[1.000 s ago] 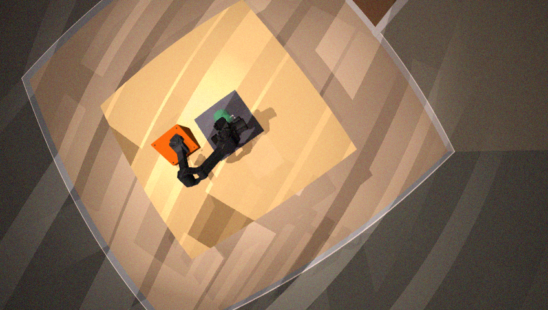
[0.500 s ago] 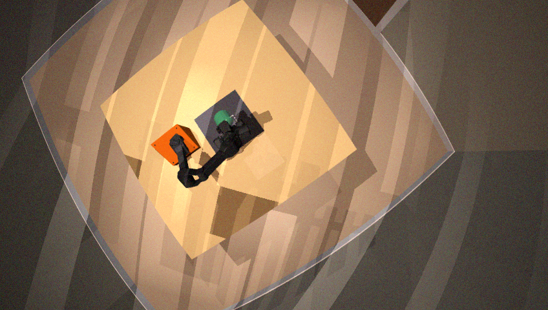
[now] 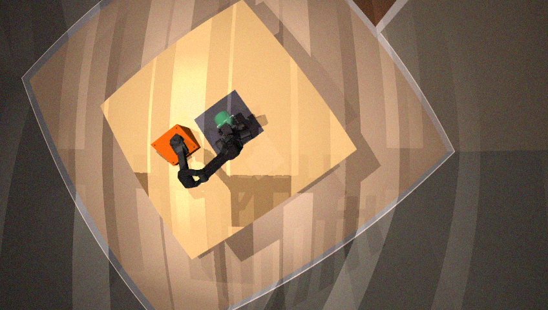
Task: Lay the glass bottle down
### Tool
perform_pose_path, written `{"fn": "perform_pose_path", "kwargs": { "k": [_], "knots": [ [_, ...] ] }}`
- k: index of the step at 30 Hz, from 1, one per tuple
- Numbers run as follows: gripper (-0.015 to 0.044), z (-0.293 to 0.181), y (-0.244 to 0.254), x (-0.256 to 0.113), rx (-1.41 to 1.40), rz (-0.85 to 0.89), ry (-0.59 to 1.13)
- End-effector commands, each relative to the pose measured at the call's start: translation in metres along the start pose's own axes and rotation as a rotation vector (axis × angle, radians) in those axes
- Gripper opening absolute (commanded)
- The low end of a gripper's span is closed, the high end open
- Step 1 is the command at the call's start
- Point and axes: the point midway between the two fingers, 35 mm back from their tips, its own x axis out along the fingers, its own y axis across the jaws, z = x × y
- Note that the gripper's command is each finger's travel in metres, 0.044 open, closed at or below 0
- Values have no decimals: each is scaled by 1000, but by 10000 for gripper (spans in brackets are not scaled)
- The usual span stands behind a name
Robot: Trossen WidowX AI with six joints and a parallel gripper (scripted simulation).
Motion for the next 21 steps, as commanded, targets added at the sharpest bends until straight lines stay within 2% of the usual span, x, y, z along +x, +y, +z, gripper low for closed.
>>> {"fn": "perform_pose_path", "kwargs": {
  "k": [1, 21],
  "knots": [
    [100, -3, 2, 3, -2, 3, 2],
    [100, -14, 2, 10, 5, -6, -2]
  ]
}}
